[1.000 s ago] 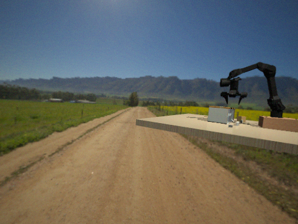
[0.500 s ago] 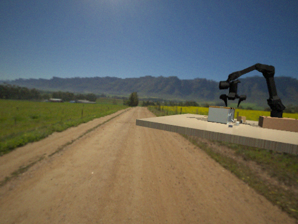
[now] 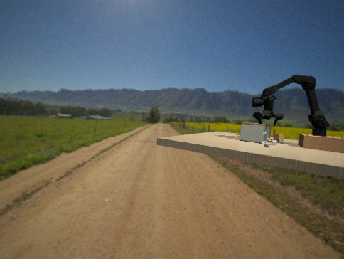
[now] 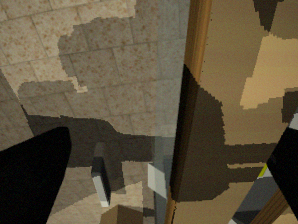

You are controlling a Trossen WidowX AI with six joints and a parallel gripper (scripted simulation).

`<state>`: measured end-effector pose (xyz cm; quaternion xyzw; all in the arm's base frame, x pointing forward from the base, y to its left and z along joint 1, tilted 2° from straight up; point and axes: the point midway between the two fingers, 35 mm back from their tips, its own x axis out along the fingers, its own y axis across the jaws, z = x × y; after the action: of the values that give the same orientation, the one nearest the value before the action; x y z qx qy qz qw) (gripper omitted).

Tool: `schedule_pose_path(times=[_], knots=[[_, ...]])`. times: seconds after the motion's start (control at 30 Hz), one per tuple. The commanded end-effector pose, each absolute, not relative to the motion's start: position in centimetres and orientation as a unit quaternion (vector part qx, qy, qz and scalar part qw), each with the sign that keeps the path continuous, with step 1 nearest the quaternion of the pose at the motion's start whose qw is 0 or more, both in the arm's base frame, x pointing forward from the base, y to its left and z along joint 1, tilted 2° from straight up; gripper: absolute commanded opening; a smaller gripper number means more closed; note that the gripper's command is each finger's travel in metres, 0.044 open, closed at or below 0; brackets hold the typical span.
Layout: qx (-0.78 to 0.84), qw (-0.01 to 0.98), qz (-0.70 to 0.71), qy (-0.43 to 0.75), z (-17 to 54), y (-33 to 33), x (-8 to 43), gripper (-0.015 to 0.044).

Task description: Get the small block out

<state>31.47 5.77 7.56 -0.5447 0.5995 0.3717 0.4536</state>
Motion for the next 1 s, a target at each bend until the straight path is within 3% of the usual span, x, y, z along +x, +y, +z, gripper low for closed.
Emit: schedule_pose_path(times=[0.0,0.57,0.97], knots=[[-0.545,0.452,0.369,0.602,6.9,5.7,31.5,0.0400],[-0.545,0.454,0.372,0.600,5.3,5.8,31.7,0.0400],[-0.545,0.452,0.371,0.601,5.2,2.2,31.1,0.0400]])
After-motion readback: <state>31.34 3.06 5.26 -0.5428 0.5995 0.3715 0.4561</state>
